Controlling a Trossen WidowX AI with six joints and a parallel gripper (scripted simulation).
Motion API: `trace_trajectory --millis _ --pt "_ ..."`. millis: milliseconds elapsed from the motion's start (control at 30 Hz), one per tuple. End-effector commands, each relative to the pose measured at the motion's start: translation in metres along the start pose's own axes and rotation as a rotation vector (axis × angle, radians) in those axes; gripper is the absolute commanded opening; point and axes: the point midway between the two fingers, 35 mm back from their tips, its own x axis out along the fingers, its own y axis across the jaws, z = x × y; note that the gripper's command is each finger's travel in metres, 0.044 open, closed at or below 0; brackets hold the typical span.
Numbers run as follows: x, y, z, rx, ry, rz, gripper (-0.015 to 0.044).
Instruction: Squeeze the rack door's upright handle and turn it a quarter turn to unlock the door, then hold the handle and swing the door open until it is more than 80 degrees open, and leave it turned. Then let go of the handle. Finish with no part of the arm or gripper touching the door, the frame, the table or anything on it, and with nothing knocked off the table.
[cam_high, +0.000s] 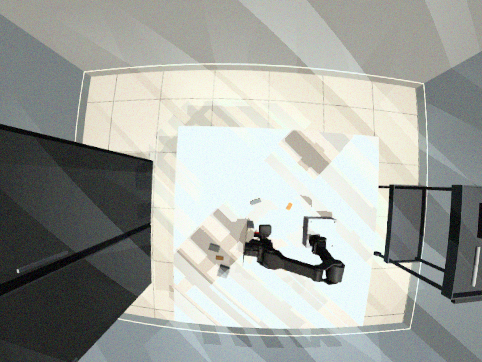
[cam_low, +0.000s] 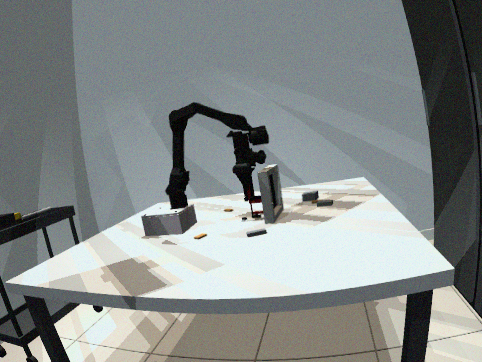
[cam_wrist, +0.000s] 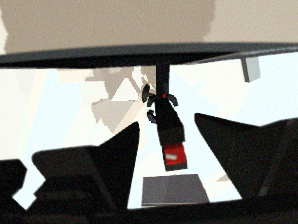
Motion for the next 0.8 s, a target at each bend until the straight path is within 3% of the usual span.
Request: trace_trajectory --millis 0,767 --pt "-0.0001 0.0006 -0.0001 -0.201 0.0 0.003 0.0294" --pt "0.0 0.0006 -0.0002 -1.34 -0.002 0.003 0.0294"
